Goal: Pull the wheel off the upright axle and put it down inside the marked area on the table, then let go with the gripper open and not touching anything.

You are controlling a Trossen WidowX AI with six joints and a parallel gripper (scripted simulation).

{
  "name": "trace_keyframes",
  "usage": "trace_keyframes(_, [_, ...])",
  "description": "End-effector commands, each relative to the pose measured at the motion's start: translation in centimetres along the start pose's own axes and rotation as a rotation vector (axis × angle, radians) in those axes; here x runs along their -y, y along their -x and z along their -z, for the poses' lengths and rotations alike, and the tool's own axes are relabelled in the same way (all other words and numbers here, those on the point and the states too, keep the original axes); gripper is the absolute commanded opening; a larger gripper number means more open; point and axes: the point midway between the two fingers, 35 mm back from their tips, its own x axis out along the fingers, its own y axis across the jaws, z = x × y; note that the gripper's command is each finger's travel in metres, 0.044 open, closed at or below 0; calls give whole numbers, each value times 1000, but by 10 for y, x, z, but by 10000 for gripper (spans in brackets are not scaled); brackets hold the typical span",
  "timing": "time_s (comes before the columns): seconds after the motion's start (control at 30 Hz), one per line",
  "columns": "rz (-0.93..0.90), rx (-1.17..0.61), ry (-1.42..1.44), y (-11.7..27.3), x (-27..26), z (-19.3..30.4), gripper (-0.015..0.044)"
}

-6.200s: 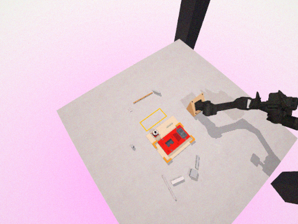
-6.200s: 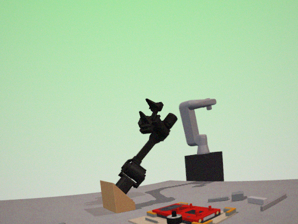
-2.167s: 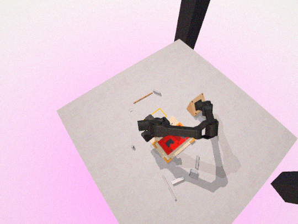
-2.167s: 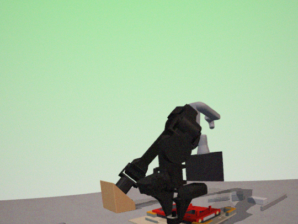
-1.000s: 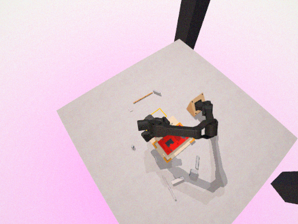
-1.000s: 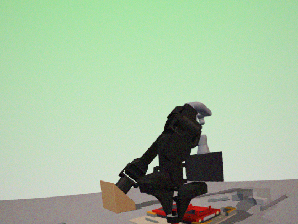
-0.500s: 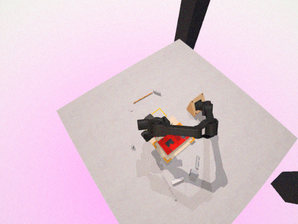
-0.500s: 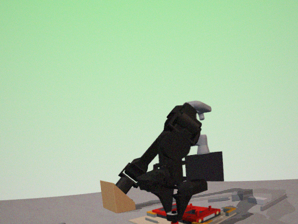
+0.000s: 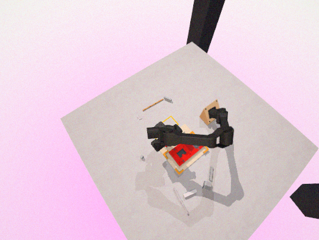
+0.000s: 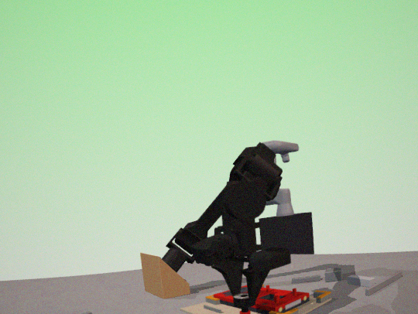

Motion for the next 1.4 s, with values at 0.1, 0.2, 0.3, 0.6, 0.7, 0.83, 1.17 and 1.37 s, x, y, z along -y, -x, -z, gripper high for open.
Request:
trace_keyframes(0.1, [-6, 5, -1, 6, 0, -1, 0])
trace_keyframes(0.2, [-6, 5, -1, 7, 0, -1, 0])
trace_keyframes(0.3, [-7, 5, -1, 8, 0, -1, 0])
trace_keyframes(0.6, [-7, 4, -2, 11, 0, -1, 0])
trace_keyframes(0.7, [-7, 4, -2, 12, 0, -1, 0])
trace_keyframes(0.83, [-7, 4, -2, 14, 0, -1, 0])
trace_keyframes(1.17, [-8, 4, -2, 17, 1, -1, 0])
trace_keyframes(1.37, [-8, 4, -3, 19, 1, -1, 0])
